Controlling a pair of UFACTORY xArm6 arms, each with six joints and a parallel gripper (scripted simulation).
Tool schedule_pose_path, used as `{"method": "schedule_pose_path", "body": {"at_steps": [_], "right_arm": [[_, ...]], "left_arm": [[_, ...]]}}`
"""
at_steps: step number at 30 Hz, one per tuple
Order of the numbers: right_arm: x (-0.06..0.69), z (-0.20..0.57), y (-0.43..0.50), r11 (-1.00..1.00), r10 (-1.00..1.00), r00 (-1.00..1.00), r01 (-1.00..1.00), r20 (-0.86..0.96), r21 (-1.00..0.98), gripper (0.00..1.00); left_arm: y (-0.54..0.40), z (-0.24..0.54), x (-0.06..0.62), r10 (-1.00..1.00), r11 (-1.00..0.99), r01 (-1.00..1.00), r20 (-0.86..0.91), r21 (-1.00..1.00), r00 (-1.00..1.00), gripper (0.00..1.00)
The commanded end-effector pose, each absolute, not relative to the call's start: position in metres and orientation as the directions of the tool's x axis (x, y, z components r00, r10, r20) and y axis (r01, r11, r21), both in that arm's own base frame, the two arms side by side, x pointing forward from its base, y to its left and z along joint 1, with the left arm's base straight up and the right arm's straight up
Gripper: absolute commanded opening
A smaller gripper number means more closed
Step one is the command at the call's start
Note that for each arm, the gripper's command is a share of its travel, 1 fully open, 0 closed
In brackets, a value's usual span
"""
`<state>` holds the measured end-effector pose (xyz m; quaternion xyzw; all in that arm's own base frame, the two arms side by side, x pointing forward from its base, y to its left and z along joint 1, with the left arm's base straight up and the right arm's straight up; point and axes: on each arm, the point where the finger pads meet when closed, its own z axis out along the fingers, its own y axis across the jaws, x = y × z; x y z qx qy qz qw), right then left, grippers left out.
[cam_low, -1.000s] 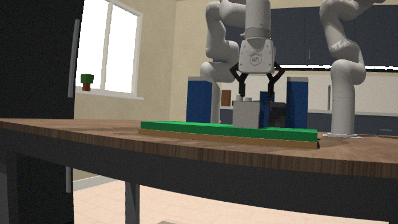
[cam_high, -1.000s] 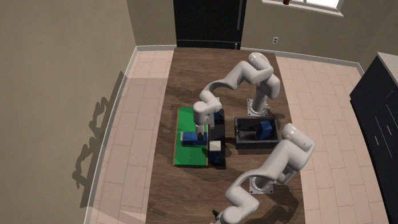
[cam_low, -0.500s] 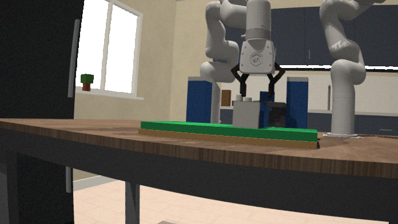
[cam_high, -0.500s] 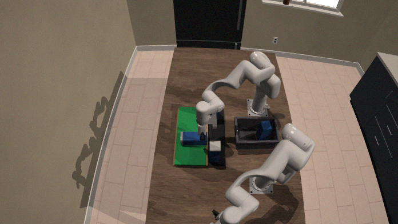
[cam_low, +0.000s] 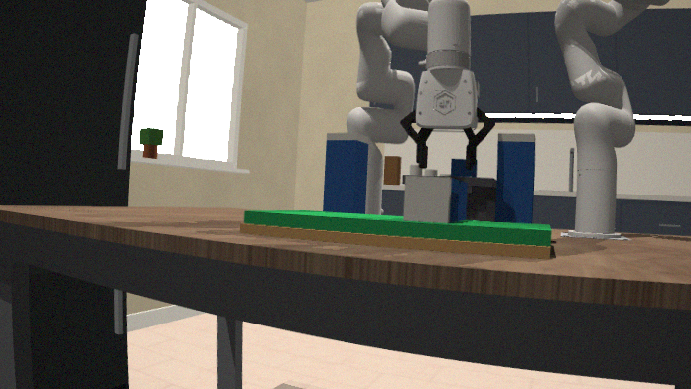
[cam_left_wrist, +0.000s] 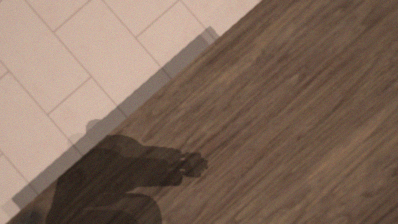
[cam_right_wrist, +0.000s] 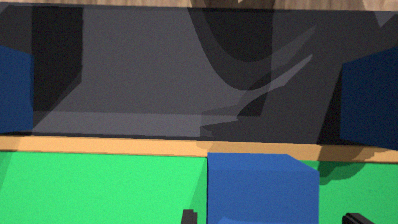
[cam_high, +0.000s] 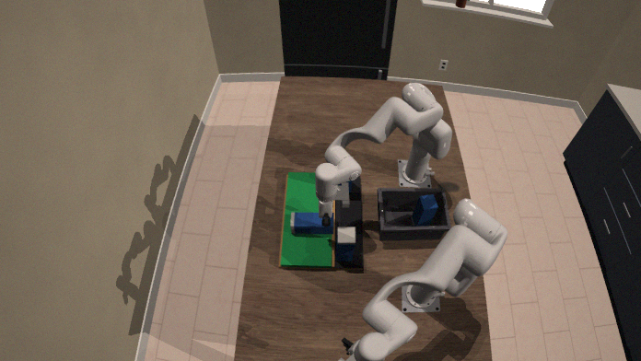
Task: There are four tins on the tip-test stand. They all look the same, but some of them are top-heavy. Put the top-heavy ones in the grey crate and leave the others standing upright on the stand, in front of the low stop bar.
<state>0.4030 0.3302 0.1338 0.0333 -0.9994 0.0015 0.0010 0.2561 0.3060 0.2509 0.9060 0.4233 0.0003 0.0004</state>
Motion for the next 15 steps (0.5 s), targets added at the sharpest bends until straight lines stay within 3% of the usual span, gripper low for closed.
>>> {"method": "schedule_pose_path", "body": {"at_steps": [1, 15], "right_arm": [[0.404, 0.136, 0.331, 0.998, -0.067, -0.998, -0.067, -0.003, 0.001, 0.84], [0.404, 0.11, 0.332, 0.998, -0.065, -0.998, -0.065, -0.003, 0.001, 0.84]], "left_arm": [[0.307, 0.252, 0.257, 0.767, -0.642, 0.767, 0.004, 0.001, 0.642, 1.0], [0.307, 0.252, 0.257, 0.767, -0.642, 0.767, 0.004, 0.001, 0.642, 1.0]]}}
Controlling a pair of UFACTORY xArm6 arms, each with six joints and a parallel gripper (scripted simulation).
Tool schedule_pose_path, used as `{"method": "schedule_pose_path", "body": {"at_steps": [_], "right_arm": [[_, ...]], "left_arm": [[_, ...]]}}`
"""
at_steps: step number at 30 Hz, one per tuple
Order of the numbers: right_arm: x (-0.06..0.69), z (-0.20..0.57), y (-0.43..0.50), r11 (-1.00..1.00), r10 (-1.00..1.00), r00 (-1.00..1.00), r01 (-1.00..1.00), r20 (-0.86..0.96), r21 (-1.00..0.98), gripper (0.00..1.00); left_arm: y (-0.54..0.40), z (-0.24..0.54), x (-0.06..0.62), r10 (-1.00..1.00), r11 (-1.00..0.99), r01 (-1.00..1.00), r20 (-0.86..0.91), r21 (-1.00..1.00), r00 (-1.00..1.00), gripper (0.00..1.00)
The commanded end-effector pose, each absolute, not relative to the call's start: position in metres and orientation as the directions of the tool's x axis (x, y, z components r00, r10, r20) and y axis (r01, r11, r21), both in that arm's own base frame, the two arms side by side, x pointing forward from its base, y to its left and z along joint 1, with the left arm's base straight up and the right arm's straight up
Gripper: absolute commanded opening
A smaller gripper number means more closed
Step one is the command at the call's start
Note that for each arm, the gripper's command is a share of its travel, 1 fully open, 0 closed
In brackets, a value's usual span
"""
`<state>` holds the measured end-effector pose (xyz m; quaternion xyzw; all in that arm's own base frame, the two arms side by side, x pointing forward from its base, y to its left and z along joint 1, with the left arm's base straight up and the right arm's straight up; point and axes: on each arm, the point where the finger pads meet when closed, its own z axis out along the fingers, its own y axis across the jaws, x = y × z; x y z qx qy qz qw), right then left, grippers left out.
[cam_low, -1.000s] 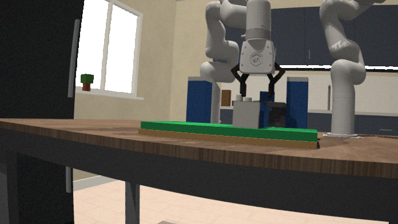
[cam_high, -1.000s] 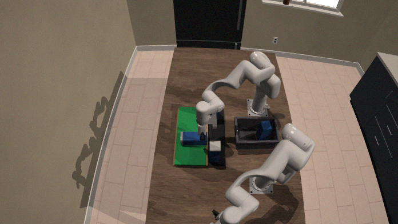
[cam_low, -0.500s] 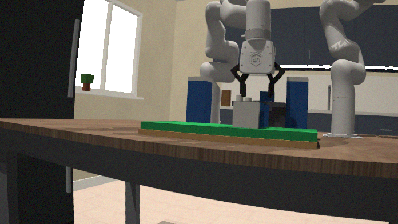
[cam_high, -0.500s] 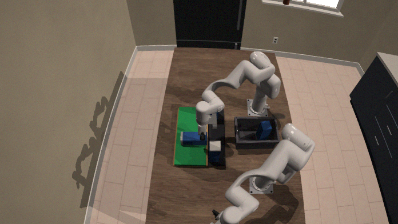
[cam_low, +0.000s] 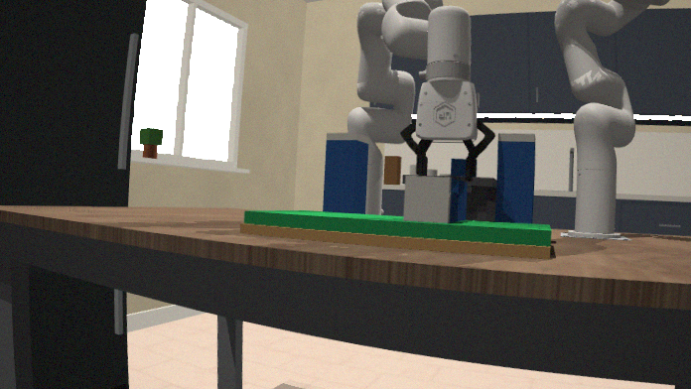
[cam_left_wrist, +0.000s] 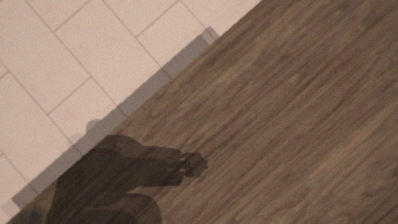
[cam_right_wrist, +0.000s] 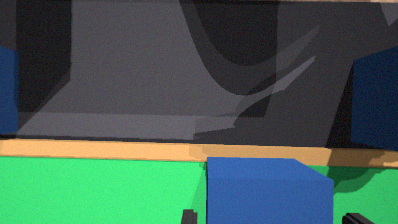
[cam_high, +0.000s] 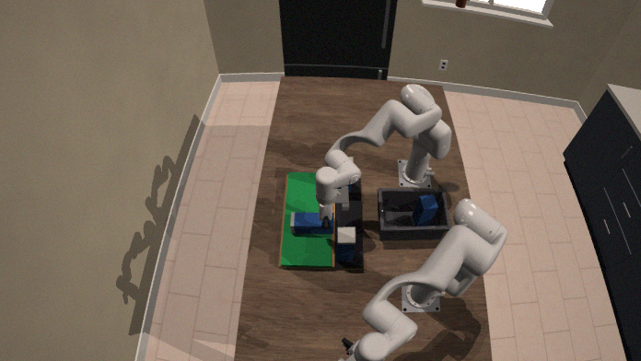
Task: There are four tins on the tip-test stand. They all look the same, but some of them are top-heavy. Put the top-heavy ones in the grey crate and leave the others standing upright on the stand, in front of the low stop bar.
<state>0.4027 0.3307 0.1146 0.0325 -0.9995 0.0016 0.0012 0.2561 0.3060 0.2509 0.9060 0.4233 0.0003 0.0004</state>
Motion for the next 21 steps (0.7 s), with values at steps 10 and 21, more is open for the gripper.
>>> {"method": "schedule_pose_path", "body": {"at_steps": [10, 21], "right_arm": [[0.404, 0.094, 0.332, 0.998, -0.066, -0.998, -0.066, -0.002, 0.0, 0.84], [0.405, 0.077, 0.331, 0.998, -0.066, -0.998, -0.066, -0.002, 0.0, 0.84]], "left_arm": [[0.307, 0.252, 0.257, 0.767, -0.642, 0.767, 0.004, 0.001, 0.642, 1.0], [0.307, 0.252, 0.257, 0.767, -0.642, 0.767, 0.004, 0.001, 0.642, 1.0]]}}
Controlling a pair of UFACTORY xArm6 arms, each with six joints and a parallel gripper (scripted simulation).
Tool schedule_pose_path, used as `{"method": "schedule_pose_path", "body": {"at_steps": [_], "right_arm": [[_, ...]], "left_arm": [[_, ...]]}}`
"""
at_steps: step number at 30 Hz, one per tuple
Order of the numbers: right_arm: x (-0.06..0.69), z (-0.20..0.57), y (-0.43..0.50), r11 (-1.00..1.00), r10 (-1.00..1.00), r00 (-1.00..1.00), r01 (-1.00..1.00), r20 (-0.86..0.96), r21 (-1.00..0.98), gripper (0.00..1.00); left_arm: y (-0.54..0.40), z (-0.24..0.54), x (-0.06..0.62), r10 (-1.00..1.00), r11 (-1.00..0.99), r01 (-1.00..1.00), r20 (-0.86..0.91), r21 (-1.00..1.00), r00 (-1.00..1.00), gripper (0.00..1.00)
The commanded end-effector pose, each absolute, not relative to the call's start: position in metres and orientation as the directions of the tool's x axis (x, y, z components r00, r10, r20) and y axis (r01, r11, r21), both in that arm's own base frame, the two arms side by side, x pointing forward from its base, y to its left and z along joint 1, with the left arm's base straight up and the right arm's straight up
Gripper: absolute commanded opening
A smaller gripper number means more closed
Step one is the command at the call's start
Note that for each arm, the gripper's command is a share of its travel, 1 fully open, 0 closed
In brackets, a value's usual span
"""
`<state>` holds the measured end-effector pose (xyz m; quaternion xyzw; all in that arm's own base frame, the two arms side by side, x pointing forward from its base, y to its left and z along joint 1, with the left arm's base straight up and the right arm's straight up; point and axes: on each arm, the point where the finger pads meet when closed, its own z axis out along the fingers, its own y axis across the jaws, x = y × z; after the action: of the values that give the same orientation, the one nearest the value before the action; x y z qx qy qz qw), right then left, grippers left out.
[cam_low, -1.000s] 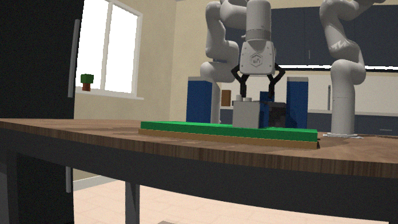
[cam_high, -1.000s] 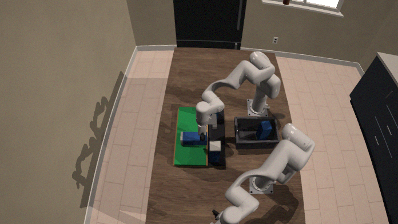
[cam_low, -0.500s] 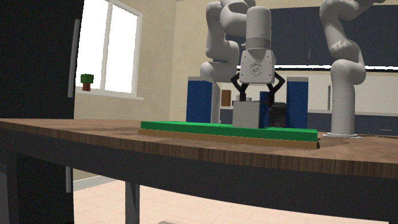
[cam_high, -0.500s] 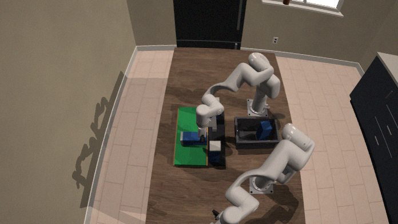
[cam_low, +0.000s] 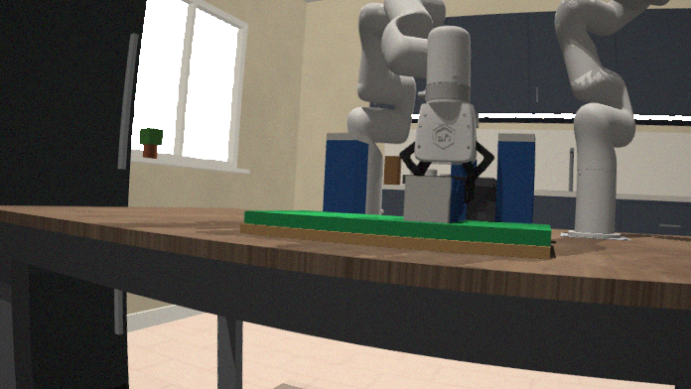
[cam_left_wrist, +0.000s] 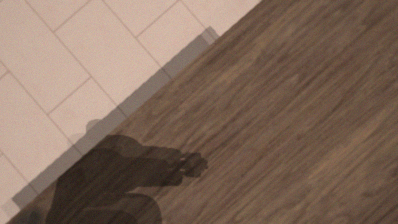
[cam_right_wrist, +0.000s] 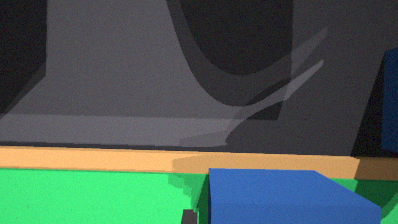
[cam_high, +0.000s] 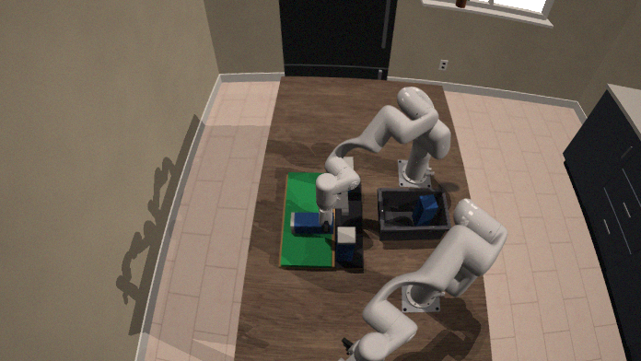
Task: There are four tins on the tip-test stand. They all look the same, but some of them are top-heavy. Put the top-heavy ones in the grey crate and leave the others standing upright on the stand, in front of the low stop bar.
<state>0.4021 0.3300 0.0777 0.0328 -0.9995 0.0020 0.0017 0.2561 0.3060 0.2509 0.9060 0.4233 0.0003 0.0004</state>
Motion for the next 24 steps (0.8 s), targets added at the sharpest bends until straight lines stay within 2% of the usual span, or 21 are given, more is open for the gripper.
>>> {"method": "schedule_pose_path", "body": {"at_steps": [1, 24], "right_arm": [[0.4047, 0.0746, 0.3311, 0.998, -0.066, -0.998, -0.066, -0.002, 0.0, 0.84], [0.4037, 0.0668, 0.3319, 0.998, -0.066, -0.998, -0.066, -0.002, 0.0, 0.84]], "left_arm": [[0.3067, 0.2524, 0.2567, 0.767, -0.642, 0.767, 0.004, 0.001, 0.642, 1.0], [0.3067, 0.2524, 0.2567, 0.767, -0.642, 0.767, 0.004, 0.001, 0.642, 1.0]]}}
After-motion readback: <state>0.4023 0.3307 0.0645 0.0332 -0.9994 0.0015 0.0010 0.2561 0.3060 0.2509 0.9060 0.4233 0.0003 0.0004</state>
